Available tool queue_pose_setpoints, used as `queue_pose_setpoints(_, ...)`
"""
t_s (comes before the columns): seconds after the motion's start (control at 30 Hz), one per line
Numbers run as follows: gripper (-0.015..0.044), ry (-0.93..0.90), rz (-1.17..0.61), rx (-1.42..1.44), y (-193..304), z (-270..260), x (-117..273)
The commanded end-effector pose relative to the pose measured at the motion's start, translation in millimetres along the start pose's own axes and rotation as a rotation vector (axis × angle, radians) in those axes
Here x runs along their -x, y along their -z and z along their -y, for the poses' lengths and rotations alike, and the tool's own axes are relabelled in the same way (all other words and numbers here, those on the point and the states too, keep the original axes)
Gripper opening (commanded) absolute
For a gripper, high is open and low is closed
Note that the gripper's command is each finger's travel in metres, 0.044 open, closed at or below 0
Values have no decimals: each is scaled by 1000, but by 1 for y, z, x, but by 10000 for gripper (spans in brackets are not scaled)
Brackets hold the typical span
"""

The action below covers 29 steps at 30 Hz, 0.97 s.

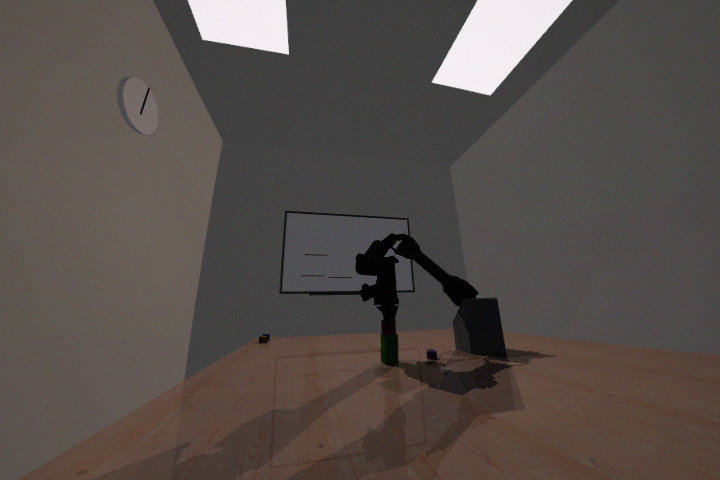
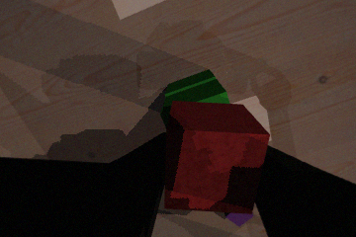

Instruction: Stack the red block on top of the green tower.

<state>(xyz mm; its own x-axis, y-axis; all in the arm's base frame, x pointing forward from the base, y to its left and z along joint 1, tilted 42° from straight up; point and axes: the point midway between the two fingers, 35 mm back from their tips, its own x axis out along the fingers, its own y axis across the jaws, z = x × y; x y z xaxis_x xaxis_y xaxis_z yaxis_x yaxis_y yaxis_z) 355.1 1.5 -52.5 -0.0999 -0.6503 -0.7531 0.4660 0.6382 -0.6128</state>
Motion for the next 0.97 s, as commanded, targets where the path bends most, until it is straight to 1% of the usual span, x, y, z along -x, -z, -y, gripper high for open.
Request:
queue_pose_setpoints(0.0,289,0,0,0,0,0,0)
queue_pose_setpoints(0.2,440,0,0,0,0,0,0)
queue_pose_setpoints(0.93,440,0,0,0,0,0,0)
